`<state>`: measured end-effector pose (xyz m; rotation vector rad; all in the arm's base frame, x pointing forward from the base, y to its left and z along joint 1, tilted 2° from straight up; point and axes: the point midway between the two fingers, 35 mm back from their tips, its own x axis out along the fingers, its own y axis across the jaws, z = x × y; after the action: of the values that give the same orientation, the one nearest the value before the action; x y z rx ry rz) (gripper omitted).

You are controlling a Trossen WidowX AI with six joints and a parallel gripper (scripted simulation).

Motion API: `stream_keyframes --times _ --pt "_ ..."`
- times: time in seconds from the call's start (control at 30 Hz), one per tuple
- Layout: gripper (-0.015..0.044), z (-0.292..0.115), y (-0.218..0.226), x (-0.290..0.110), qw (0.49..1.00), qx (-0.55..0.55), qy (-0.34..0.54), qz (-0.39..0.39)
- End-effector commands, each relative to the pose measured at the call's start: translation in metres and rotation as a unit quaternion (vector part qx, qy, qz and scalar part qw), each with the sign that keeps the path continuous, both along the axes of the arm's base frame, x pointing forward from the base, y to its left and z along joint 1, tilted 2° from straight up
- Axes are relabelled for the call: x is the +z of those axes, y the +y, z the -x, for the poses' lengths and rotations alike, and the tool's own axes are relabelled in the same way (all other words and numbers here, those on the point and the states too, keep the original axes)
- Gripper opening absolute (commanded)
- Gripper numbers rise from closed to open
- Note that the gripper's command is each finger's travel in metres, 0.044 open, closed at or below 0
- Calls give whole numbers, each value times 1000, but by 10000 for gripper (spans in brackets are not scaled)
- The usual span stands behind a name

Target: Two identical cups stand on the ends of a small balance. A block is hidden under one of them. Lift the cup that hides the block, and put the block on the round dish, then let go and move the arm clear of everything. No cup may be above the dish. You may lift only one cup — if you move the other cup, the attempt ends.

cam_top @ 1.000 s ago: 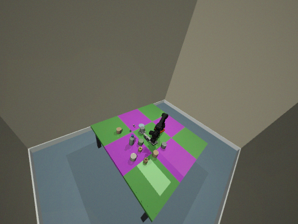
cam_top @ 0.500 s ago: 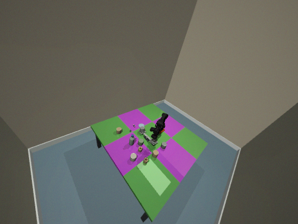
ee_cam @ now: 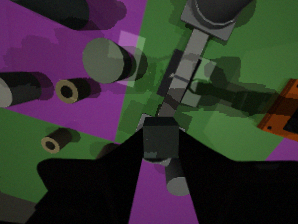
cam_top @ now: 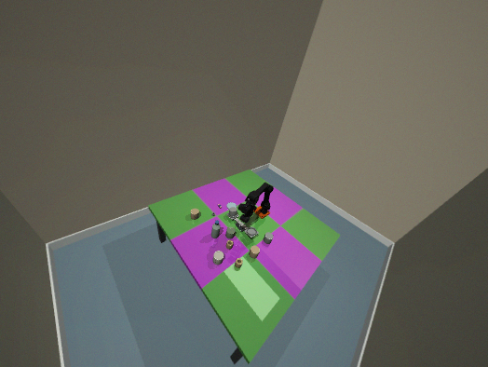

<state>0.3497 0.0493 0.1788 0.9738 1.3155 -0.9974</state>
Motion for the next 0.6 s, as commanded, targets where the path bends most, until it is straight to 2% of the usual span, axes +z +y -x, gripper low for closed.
stream_keyframes --times 0.0,0.57 --pt "0 0 -32 -5 1000 3 0 7" --pt "0 32 -173 -37 1000 5 8 16"
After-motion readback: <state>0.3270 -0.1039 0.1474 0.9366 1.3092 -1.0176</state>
